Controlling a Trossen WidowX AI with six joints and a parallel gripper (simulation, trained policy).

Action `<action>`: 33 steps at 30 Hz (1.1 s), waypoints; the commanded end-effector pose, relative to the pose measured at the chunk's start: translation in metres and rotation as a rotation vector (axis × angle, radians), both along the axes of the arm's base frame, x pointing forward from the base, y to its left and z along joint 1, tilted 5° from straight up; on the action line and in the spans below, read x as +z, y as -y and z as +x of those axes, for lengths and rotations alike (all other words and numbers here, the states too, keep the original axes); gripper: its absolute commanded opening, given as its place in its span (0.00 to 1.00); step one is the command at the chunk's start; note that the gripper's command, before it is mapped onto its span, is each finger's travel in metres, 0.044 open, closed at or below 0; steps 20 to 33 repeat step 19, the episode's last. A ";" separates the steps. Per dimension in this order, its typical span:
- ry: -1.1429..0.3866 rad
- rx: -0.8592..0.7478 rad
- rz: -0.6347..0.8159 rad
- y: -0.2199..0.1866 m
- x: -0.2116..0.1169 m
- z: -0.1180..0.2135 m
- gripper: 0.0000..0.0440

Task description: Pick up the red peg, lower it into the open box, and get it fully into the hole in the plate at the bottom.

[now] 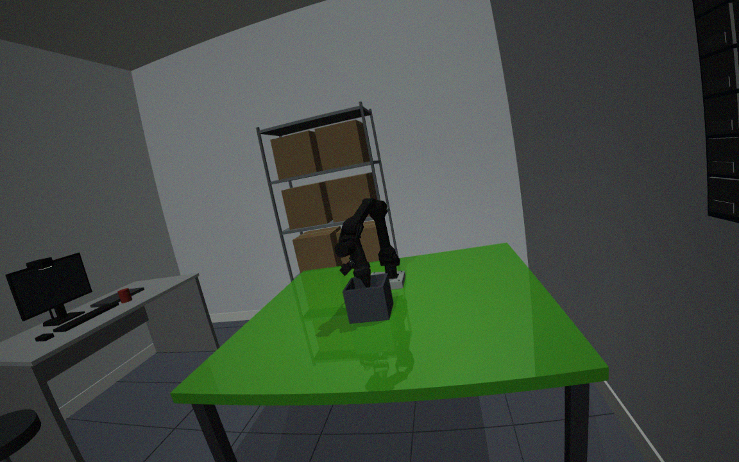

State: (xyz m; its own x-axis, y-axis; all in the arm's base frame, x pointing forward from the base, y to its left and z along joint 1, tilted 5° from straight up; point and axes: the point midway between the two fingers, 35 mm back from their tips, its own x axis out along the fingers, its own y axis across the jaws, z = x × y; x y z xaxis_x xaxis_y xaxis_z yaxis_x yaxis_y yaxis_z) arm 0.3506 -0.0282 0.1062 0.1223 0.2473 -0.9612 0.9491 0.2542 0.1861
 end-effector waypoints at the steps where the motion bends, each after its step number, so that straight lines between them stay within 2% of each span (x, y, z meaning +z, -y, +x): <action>1: 0.026 0.001 0.036 0.001 0.012 0.005 0.45; 18: 0.131 0.010 0.166 0.012 0.053 0.026 0.59; 33: 0.138 0.013 0.169 0.013 0.055 0.027 0.59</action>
